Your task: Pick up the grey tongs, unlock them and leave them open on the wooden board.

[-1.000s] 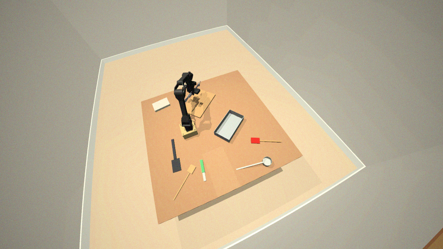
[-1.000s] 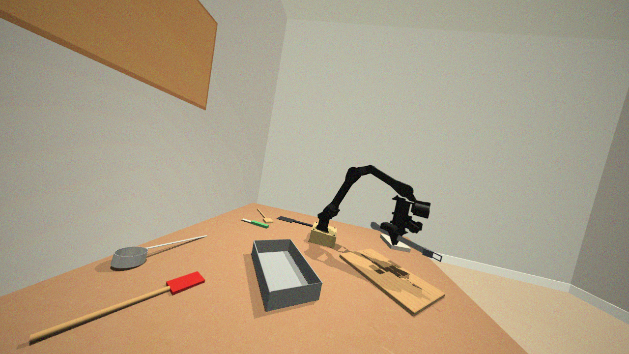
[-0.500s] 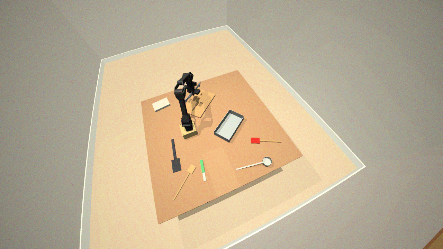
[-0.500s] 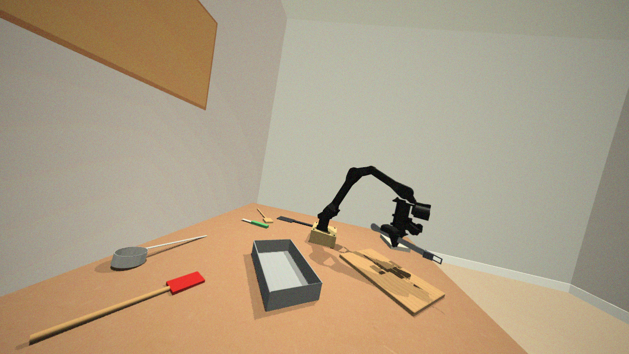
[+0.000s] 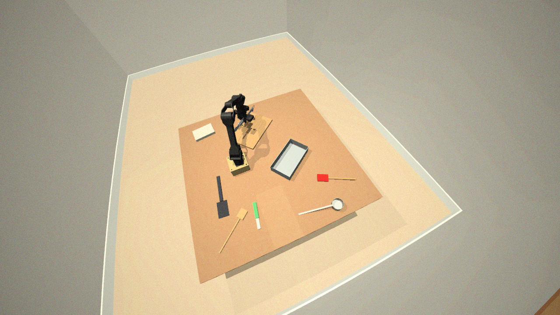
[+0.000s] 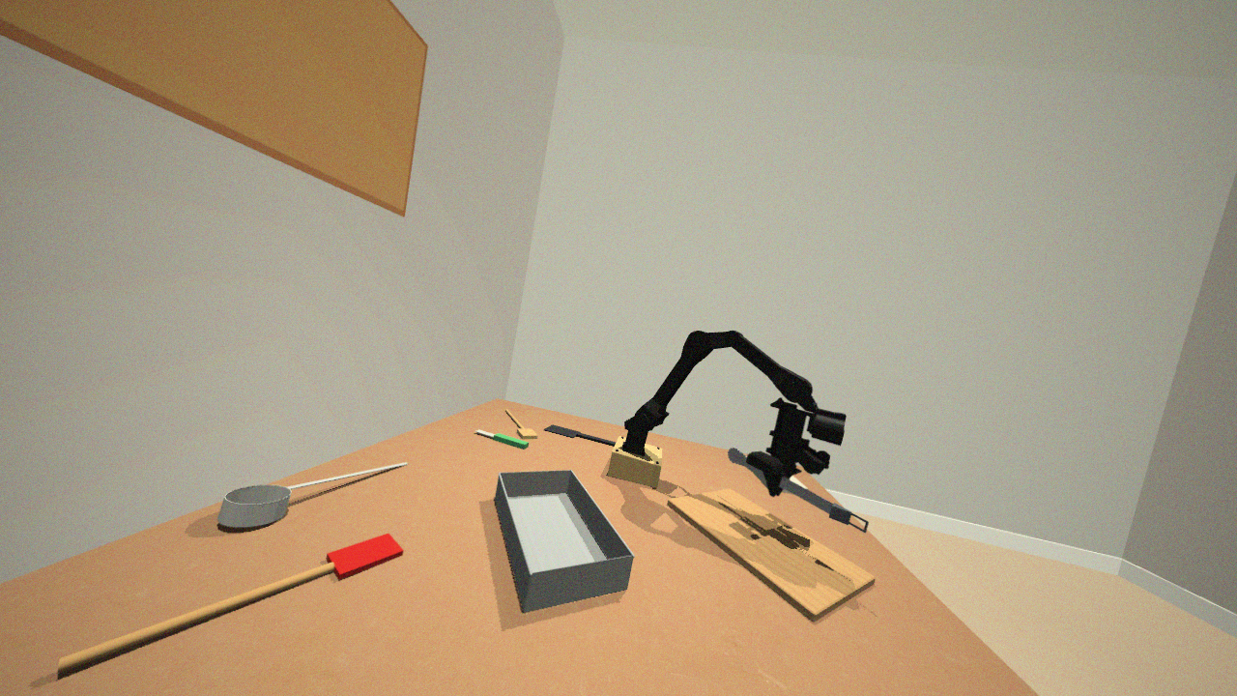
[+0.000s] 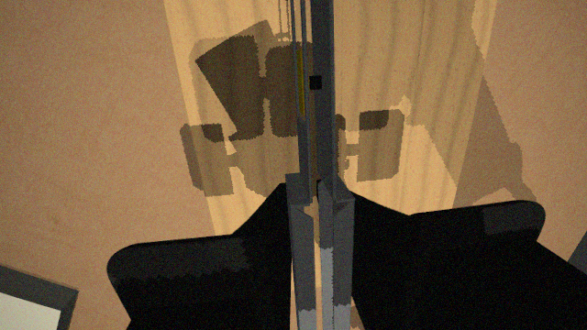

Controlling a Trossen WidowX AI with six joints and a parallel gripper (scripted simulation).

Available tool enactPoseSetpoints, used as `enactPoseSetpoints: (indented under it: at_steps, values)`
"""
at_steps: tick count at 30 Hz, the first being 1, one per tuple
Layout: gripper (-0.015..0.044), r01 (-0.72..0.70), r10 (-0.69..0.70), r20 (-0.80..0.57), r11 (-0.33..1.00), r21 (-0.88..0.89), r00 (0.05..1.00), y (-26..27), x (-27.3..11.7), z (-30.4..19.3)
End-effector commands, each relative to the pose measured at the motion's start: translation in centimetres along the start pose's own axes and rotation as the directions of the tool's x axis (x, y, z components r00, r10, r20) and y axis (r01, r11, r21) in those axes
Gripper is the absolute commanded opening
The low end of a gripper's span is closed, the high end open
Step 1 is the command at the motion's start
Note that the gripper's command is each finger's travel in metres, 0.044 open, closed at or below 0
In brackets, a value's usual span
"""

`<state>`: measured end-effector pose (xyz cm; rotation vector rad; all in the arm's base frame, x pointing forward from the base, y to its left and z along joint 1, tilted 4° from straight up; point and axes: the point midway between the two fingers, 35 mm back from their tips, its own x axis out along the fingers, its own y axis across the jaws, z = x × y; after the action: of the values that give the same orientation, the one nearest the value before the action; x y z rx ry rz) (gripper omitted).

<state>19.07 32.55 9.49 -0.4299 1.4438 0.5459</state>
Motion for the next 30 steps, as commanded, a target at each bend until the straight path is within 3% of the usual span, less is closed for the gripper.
enactPoseSetpoints:
  at_steps: [1, 30]
  values:
    - [-0.0150, -0.003, 0.003, 0.000, 1.000, 0.005, 1.000, 0.1, 0.8, 0.0]
    - [-0.0150, 0.000, 0.000, 0.000, 1.000, 0.004, 1.000, 0.0, 4.9, -0.3]
